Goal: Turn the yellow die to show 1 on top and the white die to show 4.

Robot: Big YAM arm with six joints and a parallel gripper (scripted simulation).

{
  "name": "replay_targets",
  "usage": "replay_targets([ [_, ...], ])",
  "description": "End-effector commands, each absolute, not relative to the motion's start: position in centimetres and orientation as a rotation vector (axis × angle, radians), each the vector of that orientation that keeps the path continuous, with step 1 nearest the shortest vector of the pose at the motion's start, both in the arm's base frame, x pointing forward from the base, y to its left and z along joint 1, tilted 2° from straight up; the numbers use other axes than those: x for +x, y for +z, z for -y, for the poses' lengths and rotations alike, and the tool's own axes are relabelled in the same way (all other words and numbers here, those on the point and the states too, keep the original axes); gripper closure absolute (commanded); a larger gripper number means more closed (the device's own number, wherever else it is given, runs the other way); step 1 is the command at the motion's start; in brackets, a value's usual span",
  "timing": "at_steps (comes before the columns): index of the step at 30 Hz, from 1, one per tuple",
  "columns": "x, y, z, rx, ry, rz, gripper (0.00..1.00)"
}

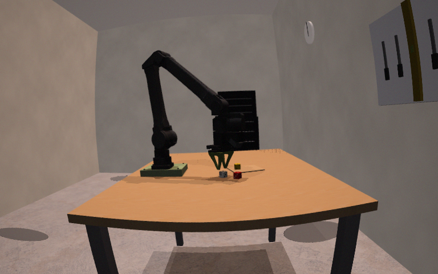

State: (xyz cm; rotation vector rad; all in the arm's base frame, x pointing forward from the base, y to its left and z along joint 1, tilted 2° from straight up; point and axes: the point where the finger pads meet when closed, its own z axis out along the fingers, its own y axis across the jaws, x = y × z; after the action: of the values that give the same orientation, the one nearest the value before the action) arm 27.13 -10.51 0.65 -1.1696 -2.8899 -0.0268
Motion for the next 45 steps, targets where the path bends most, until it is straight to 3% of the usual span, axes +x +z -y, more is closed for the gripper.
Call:
replay_targets([
  [1, 27.63, 1.22, 11.25, -1.185, -0.030, 2.919, 0.61],
  [45, 28.20, 1.36, 11.49, -1.187, -0.030, 2.924, 0.61],
])
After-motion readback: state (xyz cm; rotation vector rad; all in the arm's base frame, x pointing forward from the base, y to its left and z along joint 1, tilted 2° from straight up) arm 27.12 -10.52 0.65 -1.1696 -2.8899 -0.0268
